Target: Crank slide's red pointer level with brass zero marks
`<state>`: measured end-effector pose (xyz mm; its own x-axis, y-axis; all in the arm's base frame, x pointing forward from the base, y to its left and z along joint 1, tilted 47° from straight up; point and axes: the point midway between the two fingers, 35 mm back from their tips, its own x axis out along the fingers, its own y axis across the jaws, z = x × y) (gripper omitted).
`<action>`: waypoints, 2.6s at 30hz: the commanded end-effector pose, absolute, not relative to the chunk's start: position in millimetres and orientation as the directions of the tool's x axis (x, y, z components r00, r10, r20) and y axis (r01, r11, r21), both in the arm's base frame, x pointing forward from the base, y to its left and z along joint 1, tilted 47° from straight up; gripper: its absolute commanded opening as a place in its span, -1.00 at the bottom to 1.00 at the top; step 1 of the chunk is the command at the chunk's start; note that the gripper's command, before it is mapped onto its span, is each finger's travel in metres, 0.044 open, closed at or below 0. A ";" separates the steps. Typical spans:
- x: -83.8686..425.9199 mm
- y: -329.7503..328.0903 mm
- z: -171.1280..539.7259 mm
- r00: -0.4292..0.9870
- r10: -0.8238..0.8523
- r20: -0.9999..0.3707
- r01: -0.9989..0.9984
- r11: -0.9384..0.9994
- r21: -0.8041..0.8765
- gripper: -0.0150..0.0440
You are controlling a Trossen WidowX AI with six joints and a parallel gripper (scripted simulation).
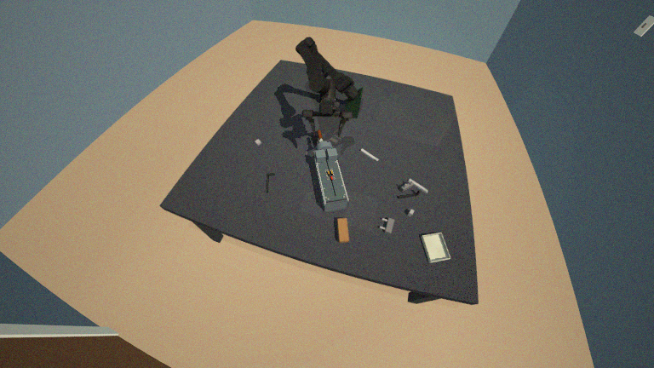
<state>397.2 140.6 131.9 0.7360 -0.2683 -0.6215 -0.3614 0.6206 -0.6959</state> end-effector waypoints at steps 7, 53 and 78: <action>363.4 109.5 150.2 0.716 -0.201 -0.669 -0.476 0.560 -0.678 1.00; 354.5 34.4 103.2 0.707 -0.154 -0.690 -0.540 0.512 -0.668 1.00; 356.7 18.3 88.8 0.709 -0.155 -0.688 -0.539 0.510 -0.670 0.11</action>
<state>356.9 17.8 90.1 0.7102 -0.1598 -0.6856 -0.5337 0.5128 -0.6724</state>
